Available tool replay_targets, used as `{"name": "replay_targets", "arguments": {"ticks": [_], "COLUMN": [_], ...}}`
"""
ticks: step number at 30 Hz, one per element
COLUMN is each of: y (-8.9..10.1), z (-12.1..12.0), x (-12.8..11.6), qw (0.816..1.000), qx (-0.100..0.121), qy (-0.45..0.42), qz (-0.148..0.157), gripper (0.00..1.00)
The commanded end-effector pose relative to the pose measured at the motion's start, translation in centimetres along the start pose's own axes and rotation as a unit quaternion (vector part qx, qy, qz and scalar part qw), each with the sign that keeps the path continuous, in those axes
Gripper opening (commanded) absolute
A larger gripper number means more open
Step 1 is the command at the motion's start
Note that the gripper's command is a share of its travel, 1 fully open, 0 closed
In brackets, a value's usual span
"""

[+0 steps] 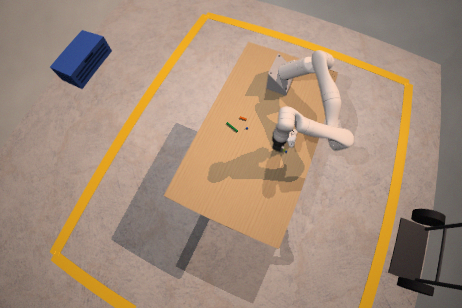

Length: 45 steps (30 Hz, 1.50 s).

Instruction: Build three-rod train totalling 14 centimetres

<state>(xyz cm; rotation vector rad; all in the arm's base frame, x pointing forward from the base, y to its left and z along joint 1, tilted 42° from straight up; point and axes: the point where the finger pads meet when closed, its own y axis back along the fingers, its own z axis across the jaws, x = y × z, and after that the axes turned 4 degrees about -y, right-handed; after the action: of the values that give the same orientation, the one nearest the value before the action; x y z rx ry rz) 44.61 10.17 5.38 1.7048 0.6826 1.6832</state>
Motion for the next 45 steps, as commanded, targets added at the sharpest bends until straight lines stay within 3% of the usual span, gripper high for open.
{"name": "replay_targets", "arguments": {"ticks": [1,16,45], "y": [0.1,-1.0,-1.1], "z": [0.0,0.0,0.0], "x": [0.0,0.0,0.0], "qw": [1.000,1.000,1.000], "qx": [-0.001,-0.001,-0.001], "qy": [0.000,0.000,0.000], "qz": [0.000,0.000,0.000], "gripper": [0.24,0.24,0.24]}}
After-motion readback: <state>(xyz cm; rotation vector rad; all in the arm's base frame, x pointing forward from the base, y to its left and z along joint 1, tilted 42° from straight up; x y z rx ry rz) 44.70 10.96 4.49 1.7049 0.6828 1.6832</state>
